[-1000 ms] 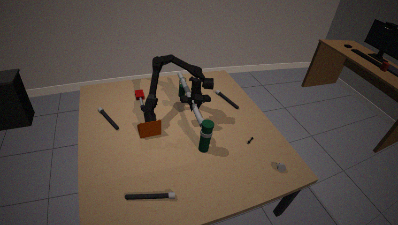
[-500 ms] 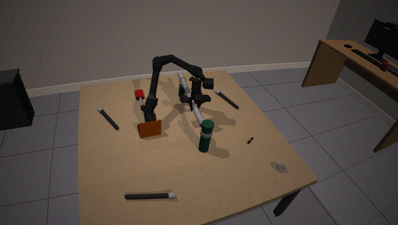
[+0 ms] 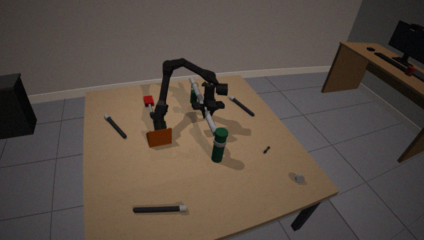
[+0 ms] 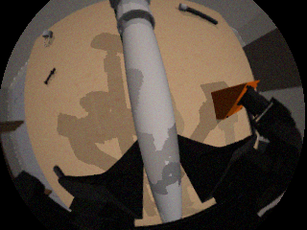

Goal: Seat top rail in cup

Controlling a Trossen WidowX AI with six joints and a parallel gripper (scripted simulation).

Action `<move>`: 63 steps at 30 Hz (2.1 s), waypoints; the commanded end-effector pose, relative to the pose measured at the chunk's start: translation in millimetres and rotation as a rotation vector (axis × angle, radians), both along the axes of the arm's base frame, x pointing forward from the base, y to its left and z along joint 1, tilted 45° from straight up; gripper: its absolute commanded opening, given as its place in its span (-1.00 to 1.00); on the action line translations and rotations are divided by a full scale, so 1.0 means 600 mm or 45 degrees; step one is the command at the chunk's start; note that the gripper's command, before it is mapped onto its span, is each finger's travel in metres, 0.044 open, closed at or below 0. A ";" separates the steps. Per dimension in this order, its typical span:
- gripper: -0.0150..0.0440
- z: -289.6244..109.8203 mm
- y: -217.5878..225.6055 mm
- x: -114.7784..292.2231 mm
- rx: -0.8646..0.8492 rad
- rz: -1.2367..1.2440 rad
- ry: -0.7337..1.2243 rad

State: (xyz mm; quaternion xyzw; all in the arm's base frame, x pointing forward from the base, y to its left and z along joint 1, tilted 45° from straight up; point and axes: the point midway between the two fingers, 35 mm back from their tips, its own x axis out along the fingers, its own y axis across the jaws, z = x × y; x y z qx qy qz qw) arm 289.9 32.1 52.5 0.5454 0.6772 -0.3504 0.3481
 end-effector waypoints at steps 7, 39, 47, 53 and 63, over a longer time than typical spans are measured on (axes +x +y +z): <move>-0.49 -0.001 -0.002 0.000 -0.001 -0.001 0.000; -0.49 -0.001 -0.032 0.006 -0.002 -0.001 0.000; -0.49 -0.007 -0.037 0.007 -0.002 -0.001 0.000; -0.49 -0.013 -0.039 0.008 -0.002 -0.001 0.000; -0.49 -0.022 -0.045 0.009 -0.003 -0.001 -0.001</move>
